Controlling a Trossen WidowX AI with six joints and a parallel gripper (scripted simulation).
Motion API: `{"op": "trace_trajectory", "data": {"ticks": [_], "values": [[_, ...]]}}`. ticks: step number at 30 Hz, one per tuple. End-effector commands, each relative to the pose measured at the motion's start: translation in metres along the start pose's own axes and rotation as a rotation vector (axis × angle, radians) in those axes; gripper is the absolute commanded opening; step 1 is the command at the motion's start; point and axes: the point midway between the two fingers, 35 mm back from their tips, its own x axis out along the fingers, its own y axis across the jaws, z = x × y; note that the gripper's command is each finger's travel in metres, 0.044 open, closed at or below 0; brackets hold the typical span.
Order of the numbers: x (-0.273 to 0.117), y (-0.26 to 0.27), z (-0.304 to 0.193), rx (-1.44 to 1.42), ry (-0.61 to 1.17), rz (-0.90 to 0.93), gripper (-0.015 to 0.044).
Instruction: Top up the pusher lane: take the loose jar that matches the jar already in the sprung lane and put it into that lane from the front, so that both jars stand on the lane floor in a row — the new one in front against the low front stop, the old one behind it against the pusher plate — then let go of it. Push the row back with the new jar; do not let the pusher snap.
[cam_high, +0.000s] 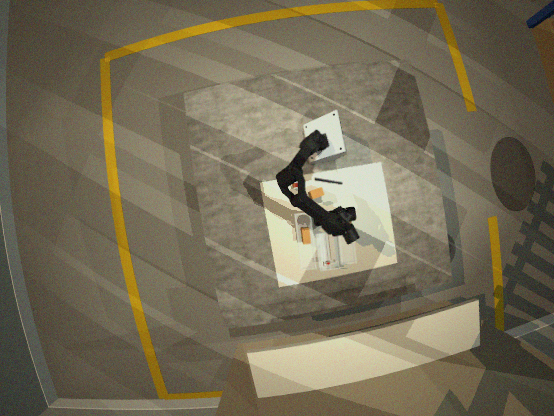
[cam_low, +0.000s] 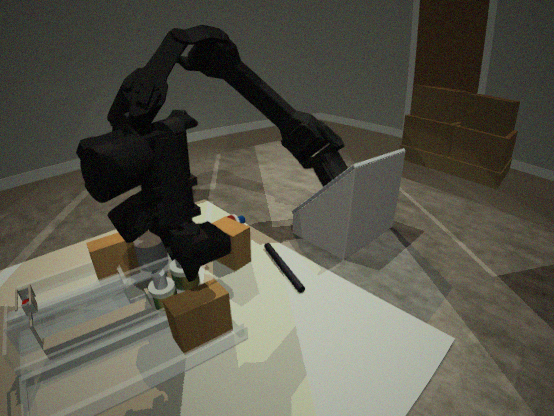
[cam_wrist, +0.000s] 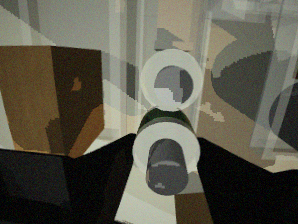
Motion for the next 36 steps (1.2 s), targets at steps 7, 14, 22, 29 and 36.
{"op": "trace_trajectory", "data": {"ticks": [7,14,22,29,36], "values": [[-0.0012,-0.0013,0.0071,0.012,-0.020,-0.004,0.0000],[-0.0012,-0.0014,0.0081,0.012,-0.020,-0.004,0.0000],[-0.0007,-0.0014,0.0086,0.012,-0.020,-0.004,0.0000],[0.0013,-0.0014,0.0087,0.012,-0.020,-0.004,0.0000],[0.0033,-0.0014,0.0088,0.012,-0.020,-0.004,0.0000]]}}
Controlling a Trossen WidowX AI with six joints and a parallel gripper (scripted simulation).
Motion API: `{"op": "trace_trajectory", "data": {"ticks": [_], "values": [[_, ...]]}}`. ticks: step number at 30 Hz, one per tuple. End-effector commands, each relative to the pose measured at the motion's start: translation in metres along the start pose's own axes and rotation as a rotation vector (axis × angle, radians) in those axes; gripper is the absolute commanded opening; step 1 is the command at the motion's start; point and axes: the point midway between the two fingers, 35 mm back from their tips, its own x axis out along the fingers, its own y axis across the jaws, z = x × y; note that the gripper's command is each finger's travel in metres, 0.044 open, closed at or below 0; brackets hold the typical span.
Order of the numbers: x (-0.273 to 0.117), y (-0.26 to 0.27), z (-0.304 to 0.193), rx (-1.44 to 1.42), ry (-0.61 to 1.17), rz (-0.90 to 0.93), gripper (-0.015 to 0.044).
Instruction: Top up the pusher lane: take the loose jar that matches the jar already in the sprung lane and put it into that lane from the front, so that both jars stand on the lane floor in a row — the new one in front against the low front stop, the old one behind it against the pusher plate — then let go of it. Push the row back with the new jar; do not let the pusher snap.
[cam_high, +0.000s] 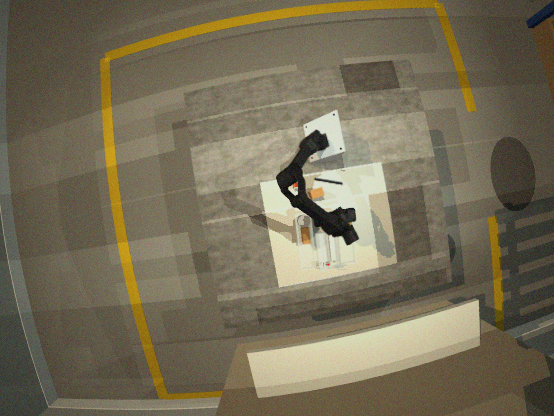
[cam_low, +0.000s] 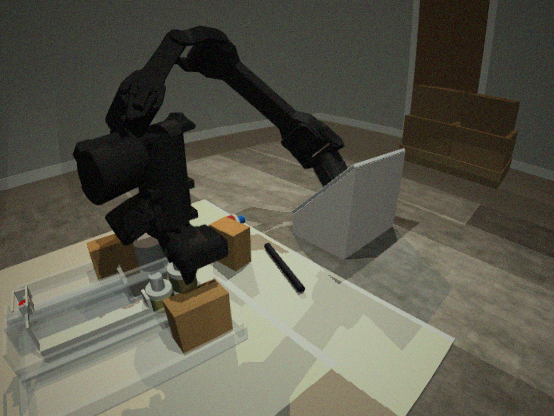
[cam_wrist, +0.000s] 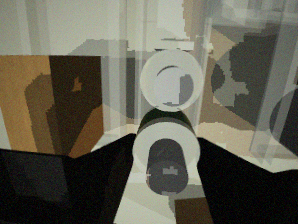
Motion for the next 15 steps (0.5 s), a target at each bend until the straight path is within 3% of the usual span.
{"op": "trace_trajectory", "data": {"ticks": [1,15], "values": [[0.0010,-0.0014,0.0043,0.010,-0.016,-0.007,0.0000],[0.0051,-0.0014,0.0042,0.010,-0.016,-0.007,0.0000]]}}
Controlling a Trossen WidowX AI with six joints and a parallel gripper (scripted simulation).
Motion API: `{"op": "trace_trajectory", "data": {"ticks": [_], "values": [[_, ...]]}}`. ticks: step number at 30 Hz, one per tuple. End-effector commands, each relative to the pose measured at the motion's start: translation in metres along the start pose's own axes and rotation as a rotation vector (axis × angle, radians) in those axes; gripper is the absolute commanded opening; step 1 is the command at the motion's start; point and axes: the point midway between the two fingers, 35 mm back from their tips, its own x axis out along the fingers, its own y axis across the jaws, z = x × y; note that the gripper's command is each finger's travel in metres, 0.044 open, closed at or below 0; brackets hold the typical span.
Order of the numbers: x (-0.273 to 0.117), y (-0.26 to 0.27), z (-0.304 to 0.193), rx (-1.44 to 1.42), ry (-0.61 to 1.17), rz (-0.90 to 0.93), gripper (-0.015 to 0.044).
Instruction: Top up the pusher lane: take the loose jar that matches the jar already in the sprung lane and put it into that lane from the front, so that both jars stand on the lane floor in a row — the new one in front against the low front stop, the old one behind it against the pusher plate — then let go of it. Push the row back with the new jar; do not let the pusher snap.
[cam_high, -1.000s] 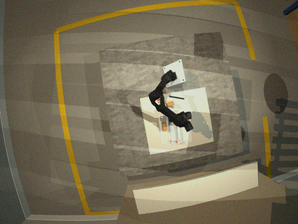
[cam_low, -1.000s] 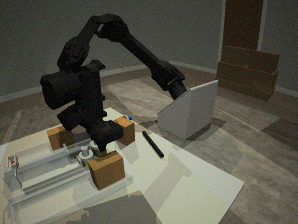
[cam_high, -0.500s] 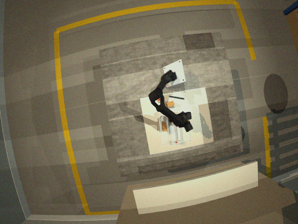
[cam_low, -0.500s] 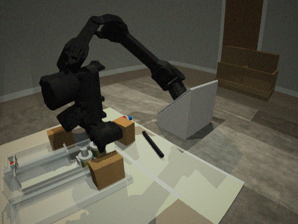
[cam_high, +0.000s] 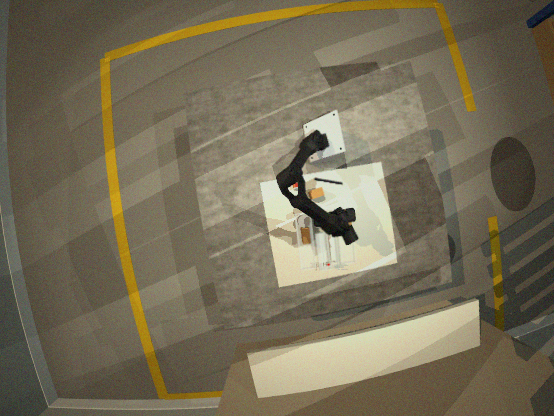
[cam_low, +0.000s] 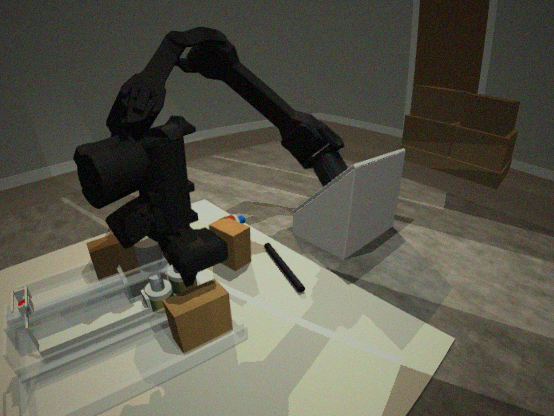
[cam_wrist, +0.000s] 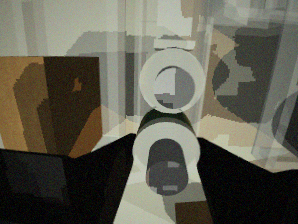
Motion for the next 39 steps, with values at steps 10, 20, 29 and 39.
{"op": "trace_trajectory", "data": {"ticks": [10,20,29,39], "values": [[0.004,-0.001,0.003,0.009,-0.014,-0.007,0.0000],[0.007,-0.001,0.003,0.009,-0.014,-0.007,0.0000],[0.009,-0.002,0.002,0.009,-0.014,-0.007,0.0000],[0.012,-0.002,0.002,0.009,-0.014,-0.007,0.0000]]}}
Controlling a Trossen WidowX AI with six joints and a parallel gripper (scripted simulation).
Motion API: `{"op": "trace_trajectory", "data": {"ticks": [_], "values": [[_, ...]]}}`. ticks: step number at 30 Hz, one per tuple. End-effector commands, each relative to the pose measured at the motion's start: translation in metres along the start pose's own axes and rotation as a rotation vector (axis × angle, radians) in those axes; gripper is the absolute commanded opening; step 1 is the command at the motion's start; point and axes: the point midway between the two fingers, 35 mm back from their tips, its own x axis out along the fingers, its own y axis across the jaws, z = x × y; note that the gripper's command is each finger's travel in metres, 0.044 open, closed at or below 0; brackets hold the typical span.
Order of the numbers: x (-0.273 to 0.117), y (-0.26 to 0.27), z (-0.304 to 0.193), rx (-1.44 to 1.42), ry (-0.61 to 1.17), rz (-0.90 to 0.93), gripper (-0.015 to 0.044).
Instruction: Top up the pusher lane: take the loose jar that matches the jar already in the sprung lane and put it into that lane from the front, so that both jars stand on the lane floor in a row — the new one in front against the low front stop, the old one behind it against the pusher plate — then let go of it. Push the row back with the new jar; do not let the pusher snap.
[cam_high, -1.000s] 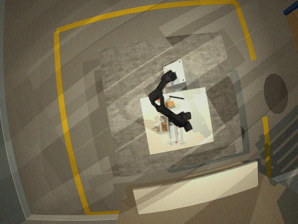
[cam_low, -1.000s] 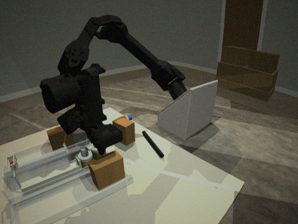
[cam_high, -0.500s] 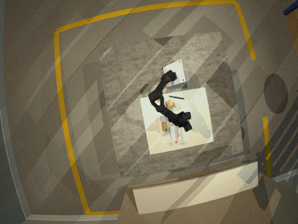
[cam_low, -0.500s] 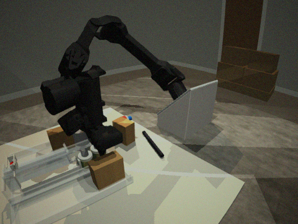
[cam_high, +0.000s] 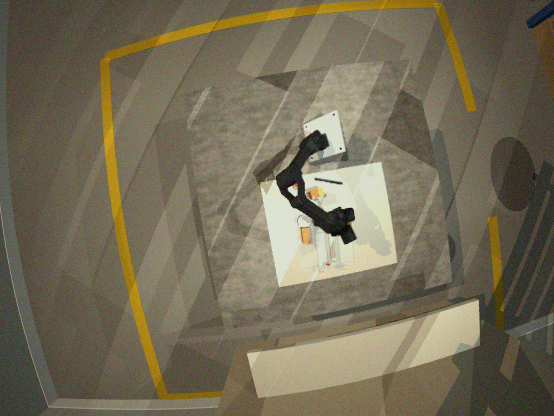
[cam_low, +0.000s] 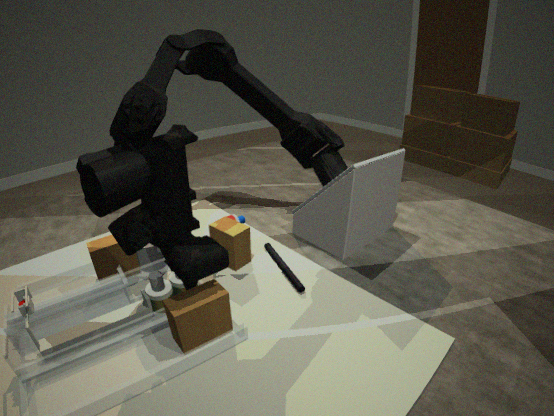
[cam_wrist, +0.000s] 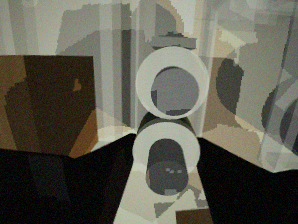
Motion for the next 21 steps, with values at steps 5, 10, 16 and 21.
{"op": "trace_trajectory", "data": {"ticks": [5,10,16,21], "values": [[0.0022,-0.0012,0.0026,0.006,-0.011,-0.006,0.0000],[0.0036,-0.0012,0.0024,0.006,-0.011,-0.006,0.0000],[0.0053,-0.0013,0.0020,0.006,-0.011,-0.006,0.0000],[0.0055,-0.0013,0.0010,0.006,-0.011,-0.006,0.0000]]}}
